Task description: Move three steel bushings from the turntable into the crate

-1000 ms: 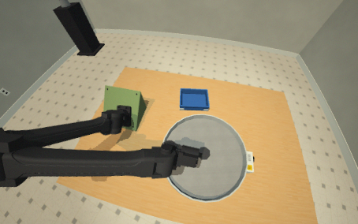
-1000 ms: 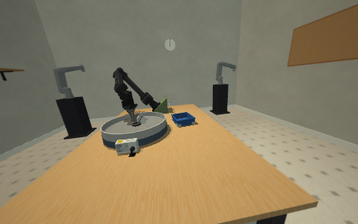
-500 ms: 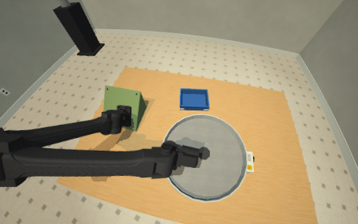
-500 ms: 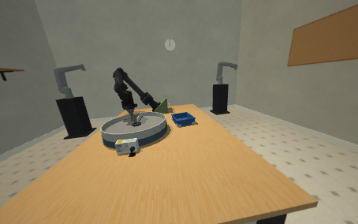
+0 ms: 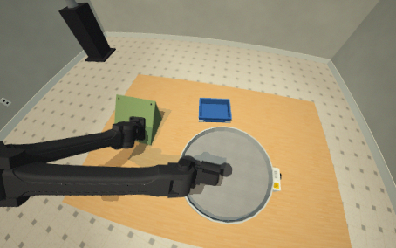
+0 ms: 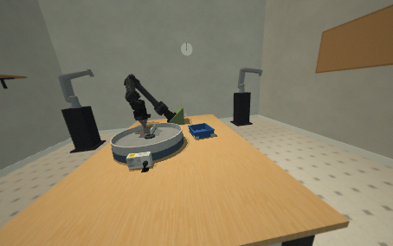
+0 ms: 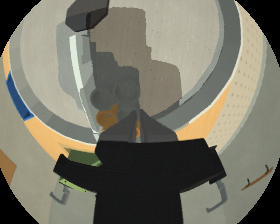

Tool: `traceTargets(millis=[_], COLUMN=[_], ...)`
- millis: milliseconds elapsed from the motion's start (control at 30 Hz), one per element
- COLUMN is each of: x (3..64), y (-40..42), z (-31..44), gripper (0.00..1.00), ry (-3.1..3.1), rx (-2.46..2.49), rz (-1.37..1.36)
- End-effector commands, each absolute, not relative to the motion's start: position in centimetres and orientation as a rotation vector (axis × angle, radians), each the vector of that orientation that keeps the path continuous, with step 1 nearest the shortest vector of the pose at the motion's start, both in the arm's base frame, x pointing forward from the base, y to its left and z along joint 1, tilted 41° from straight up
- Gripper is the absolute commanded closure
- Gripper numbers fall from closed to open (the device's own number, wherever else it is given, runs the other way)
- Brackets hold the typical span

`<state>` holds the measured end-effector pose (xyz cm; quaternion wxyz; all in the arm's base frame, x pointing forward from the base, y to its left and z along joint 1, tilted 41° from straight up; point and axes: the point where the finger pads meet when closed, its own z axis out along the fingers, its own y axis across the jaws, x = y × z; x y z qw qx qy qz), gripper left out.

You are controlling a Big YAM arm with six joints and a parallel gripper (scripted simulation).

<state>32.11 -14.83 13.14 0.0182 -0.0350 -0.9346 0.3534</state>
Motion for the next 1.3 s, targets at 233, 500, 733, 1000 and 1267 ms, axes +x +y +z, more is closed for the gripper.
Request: traceTargets(millis=[233, 500, 733, 1000, 1267], x=[32.6, 32.6, 33.0, 33.8, 33.8], y=[-14.5, -14.5, -14.1, -12.5, -10.6], z=[13.6, 13.6, 14.1, 17.0, 19.1], gripper=[1.00, 1.00, 1.00, 1.00, 1.00], ry=[-2.917, -2.917, -2.927, -2.959, -2.959], rx=[-0.081, -0.081, -0.081, -0.119, -0.120], rz=[1.088, 1.088, 1.093, 1.103, 1.102])
